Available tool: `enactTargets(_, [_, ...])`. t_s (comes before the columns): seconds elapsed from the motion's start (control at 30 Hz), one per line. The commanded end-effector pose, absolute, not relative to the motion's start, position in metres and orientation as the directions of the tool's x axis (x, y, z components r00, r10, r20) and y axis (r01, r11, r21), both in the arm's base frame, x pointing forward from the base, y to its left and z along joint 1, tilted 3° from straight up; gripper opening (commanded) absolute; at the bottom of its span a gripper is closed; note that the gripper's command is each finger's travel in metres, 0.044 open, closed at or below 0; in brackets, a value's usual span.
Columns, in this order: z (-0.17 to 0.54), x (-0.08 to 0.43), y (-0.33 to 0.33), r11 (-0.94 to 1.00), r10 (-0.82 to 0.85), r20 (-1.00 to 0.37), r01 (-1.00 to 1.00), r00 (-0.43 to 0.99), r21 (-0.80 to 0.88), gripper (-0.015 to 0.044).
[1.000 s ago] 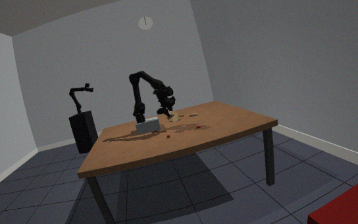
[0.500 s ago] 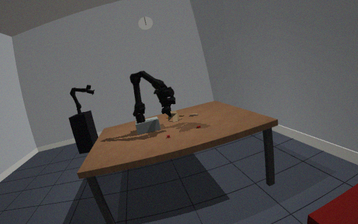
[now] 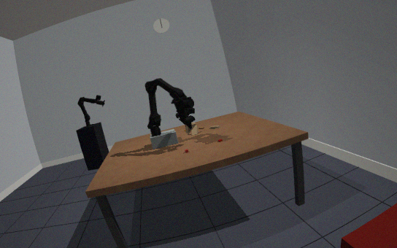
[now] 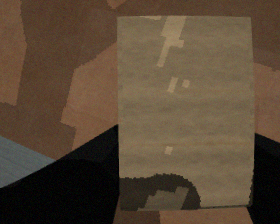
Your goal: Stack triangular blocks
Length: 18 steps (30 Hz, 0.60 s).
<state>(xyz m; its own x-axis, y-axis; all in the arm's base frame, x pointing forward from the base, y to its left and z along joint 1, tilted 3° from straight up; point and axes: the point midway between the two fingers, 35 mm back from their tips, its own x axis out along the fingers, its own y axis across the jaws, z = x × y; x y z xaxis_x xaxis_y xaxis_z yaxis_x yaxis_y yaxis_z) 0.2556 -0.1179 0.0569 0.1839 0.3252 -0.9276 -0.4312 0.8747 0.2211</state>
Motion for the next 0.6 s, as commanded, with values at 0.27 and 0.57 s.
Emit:
enactTargets(0.27, [0.0545,0.2564,-0.1182,0.639,0.363,-0.919,-0.758,0.152,0.127,0.0])
enactTargets(0.57, [0.0545,0.2569,-0.1189,0.401,0.383,-0.914,-0.915,0.134,0.034,0.0])
